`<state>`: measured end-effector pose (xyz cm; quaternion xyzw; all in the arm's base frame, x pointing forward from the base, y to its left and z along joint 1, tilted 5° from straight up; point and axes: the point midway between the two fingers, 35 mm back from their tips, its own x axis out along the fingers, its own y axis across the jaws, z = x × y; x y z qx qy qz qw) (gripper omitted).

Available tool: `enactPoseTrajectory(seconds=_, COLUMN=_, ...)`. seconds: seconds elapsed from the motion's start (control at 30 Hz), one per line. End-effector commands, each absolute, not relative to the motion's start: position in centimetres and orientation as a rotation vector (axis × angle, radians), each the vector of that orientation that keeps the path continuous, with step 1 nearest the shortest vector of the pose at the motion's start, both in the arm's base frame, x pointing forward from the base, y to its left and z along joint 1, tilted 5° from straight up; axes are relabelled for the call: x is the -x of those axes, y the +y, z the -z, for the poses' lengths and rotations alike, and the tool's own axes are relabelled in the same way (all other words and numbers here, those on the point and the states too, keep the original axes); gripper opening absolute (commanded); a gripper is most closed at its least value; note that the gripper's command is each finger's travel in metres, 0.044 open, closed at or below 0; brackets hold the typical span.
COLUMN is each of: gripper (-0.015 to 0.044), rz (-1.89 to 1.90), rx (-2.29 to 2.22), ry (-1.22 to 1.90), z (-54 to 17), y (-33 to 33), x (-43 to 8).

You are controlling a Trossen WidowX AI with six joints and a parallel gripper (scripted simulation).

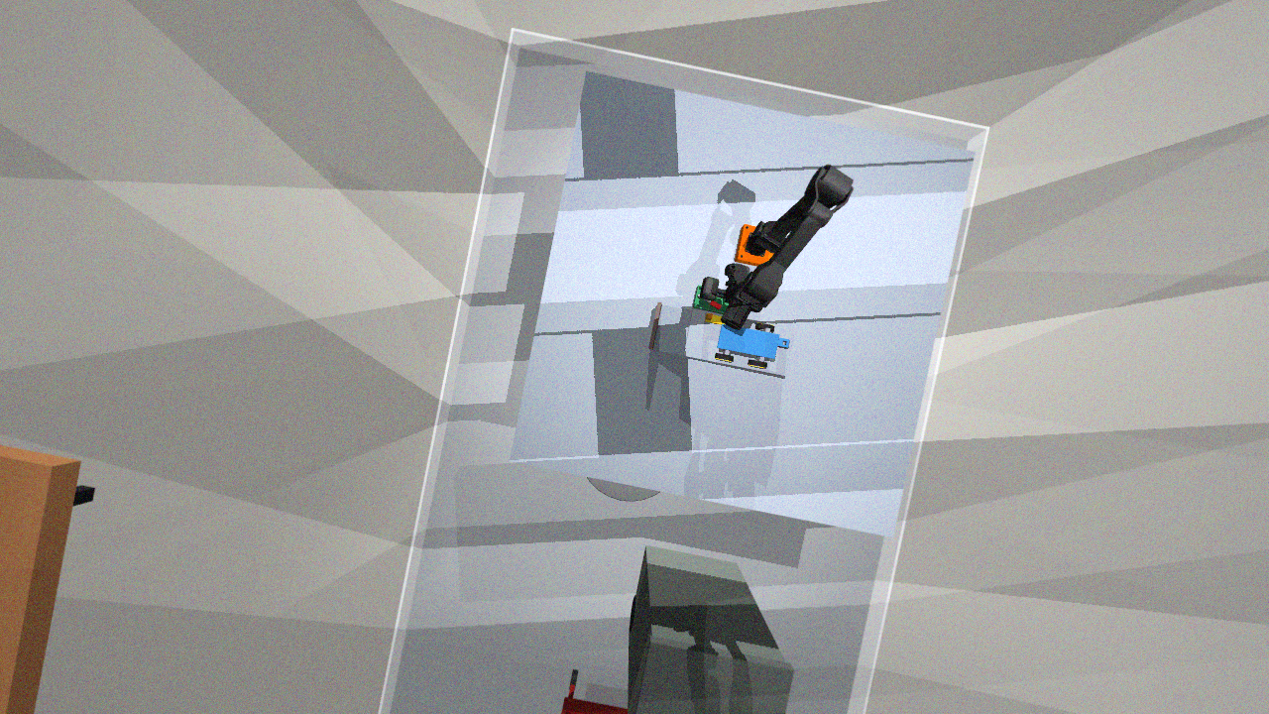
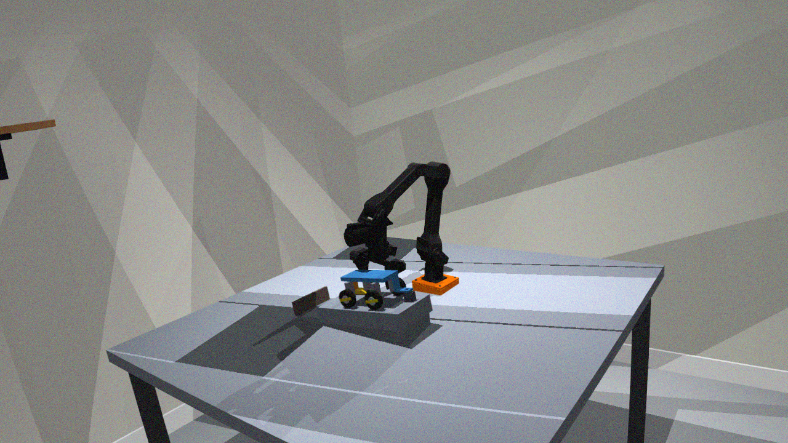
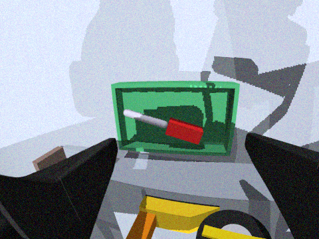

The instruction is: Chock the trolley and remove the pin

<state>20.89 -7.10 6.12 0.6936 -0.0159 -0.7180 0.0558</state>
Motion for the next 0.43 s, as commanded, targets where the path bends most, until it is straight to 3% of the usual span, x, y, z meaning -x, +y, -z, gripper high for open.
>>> enactPoseTrajectory(seconds=0.0, gripper=0.0440, rz=2.165, rx=-2.115, ry=-0.058, z=-7.6, y=-7.2, x=-21.0)
enactPoseTrajectory(seconds=0.4, gripper=0.0440, rz=2.165, rx=-2.115, ry=-0.058, z=-11.0, y=-7.4, x=-21.2)
